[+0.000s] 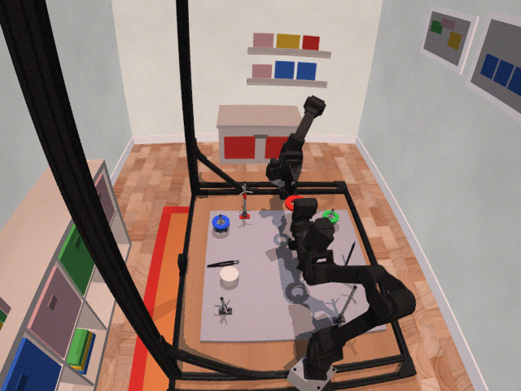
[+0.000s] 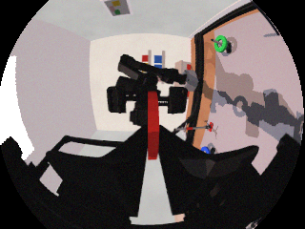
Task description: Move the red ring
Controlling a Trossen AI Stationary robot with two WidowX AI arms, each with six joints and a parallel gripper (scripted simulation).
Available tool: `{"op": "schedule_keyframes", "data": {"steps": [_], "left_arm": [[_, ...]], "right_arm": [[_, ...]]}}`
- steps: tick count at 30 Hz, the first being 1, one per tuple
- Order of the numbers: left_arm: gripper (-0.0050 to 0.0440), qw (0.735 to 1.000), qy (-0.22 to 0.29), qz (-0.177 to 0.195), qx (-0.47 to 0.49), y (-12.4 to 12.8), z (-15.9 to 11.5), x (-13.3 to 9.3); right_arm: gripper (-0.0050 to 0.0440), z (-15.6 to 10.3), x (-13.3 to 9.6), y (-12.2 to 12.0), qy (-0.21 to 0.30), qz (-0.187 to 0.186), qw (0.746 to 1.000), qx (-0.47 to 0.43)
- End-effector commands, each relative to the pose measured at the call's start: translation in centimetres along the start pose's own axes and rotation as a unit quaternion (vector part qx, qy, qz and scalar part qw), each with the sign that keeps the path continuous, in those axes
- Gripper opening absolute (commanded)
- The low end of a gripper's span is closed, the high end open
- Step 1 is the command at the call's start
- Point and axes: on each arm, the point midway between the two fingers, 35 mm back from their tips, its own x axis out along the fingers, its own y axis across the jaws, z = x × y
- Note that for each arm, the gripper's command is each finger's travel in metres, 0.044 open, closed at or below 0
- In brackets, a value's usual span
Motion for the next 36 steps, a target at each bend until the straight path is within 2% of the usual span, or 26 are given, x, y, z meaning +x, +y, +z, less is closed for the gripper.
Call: {"op": "schedule_keyframes", "data": {"steps": [1, 3, 9, 14, 16, 17, 21, 31, 33, 34, 36], "left_arm": [[0.0400, 1.000, 0.001, -0.003, 0.002, -0.4, -0.2, -3.6], [0.0400, 1.000, 0.001, -0.003, 0.002, -0.5, -0.2, -4.4], [0.0400, 1.000, 0.003, -0.006, 0.002, -0.6, -0.4, -4.3], [0.0400, 0.996, 0.045, -0.082, -0.011, -3.4, -5.2, -2.7], [0.0400, 0.996, 0.045, -0.082, -0.011, -3.4, -5.2, -2.7], [0.0400, 0.993, 0.048, -0.108, -0.009, -4.4, -5.8, -2.6], [0.0400, 0.983, 0.087, -0.159, -0.034, -6.0, -9.6, -2.6], [0.0400, 0.941, 0.168, -0.280, -0.088, -9.7, -16.6, -4.9], [0.0400, 0.941, 0.168, -0.280, -0.088, -9.7, -16.6, -4.9], [0.0400, 0.931, 0.175, -0.307, -0.094, -10.5, -17.1, -5.7], [0.0400, 0.915, 0.205, -0.326, -0.119, -10.8, -19.2, -6.8]], "right_arm": [[0.0000, 0.0, 0.0, 0.1, 0.000, 0.001, 1.000, 0.002], [0.0000, 0.0, 0.0, 0.1, 0.000, 0.001, 1.000, 0.002], [0.0000, 0.0, 0.0, 0.1, 0.000, 0.001, 1.000, 0.002], [0.0000, 0.0, 0.0, 0.1, 0.000, 0.001, 1.000, 0.002], [0.0000, 0.0, 0.0, 0.1, 0.000, 0.001, 1.000, 0.002], [0.0000, 0.0, 0.0, 0.1, 0.000, 0.001, 1.000, 0.002], [0.0000, 0.0, 0.0, 0.1, 0.000, 0.001, 1.000, 0.002], [0.0000, 0.0, 0.0, 0.1, 0.000, 0.001, 1.000, 0.002], [0.0000, 0.0, 0.0, 0.1, 0.000, 0.001, 1.000, 0.002], [0.0000, 0.0, 0.0, 0.1, 0.000, 0.001, 1.000, 0.002], [0.0000, 0.0, 0.0, 0.1, 0.000, 0.001, 1.000, 0.002]]}}
